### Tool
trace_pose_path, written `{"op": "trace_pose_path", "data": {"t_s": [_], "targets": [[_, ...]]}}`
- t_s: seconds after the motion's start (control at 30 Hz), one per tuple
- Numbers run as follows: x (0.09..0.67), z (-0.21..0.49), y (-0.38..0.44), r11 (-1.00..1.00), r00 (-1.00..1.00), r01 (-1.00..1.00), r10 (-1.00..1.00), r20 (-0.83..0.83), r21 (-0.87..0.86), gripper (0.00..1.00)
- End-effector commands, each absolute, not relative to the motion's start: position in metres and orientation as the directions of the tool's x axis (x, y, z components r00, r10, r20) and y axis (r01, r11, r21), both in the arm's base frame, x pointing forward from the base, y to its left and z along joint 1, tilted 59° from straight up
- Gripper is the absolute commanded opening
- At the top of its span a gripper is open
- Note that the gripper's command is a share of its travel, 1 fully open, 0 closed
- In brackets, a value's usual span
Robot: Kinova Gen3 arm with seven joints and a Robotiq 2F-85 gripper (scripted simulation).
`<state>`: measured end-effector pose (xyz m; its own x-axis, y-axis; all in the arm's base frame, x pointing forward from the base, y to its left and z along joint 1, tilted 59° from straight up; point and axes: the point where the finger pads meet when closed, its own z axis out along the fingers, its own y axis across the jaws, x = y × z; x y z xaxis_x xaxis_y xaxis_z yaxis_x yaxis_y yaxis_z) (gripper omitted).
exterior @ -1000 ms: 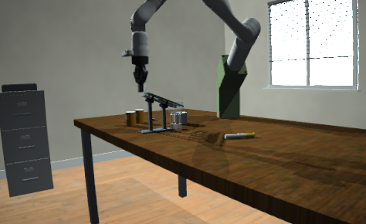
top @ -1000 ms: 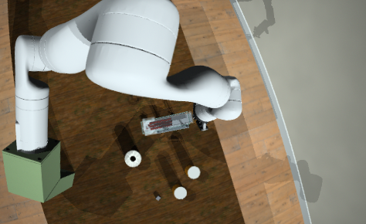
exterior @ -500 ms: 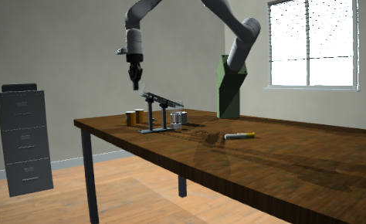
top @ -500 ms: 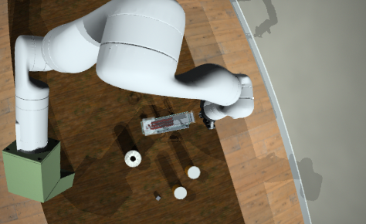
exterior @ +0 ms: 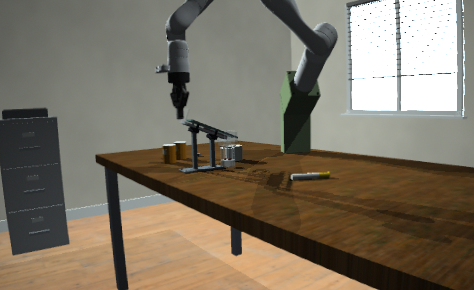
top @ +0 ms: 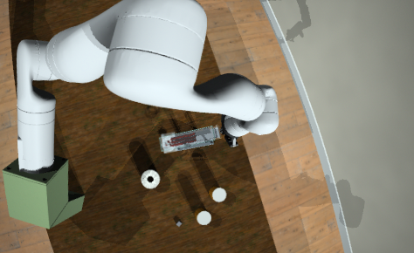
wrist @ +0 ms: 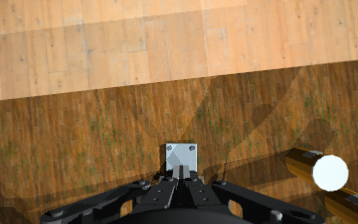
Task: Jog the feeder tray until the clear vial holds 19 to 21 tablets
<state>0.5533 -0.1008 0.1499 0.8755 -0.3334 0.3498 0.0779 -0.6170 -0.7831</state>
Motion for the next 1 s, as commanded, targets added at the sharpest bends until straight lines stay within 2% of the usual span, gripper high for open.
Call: {"op": "trace_pose_path", "data": {"t_s": [0.0, 0.97], "targets": [[0.544, 0.145, -0.096, -0.615, 0.877, 0.076, -0.333, 0.346, -0.785, 0.0], [0.562, 0.159, -0.113, -0.615, 0.877, 0.076, -0.333, 0.346, -0.785, 0.0]]}}
